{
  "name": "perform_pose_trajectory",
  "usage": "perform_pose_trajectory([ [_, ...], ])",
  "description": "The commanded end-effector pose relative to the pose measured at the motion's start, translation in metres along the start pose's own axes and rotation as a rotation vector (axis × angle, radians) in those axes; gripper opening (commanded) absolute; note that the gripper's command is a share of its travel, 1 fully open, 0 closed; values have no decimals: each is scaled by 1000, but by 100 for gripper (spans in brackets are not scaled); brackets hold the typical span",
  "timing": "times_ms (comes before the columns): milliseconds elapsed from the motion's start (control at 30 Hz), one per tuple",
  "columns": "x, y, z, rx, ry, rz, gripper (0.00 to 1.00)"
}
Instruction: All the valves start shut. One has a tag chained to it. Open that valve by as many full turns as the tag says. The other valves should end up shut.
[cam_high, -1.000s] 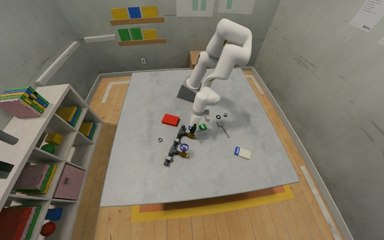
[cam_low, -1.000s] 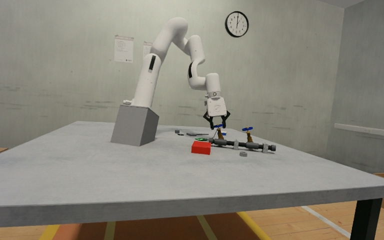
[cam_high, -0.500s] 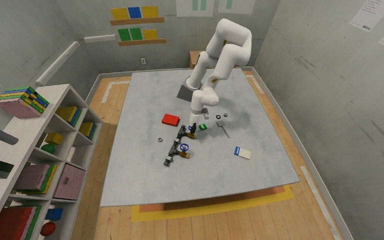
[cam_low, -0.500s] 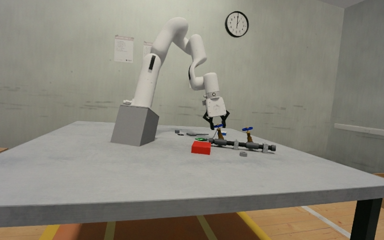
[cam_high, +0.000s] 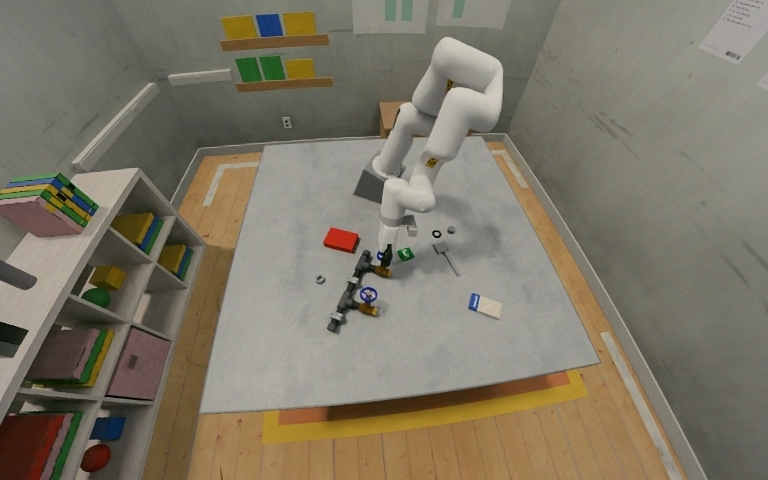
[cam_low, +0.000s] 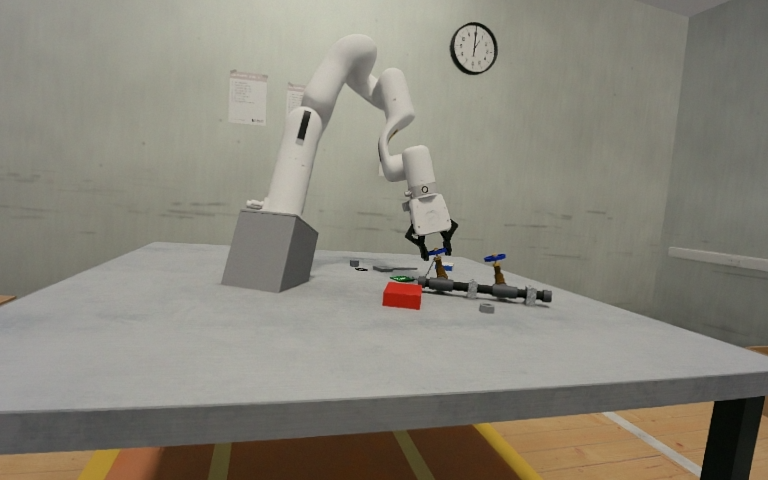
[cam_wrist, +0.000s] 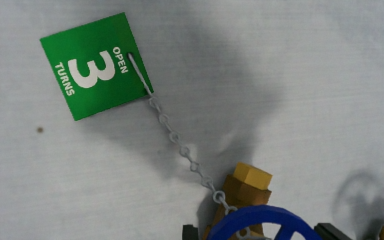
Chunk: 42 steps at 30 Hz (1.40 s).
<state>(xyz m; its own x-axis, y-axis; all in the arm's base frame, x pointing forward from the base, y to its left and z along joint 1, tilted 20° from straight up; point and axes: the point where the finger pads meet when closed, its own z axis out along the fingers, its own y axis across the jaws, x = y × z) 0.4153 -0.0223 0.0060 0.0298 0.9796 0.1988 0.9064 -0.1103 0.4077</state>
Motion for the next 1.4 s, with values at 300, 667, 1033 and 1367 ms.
perform_pose_trajectory([
  [300,0,1,0,-8,-1,0,100],
  [667,0,1,0,-8,-1,0,100],
  [1033,0,1,0,-8,-1,30,100],
  [1367,0,1,0,-8,0,331,100],
])
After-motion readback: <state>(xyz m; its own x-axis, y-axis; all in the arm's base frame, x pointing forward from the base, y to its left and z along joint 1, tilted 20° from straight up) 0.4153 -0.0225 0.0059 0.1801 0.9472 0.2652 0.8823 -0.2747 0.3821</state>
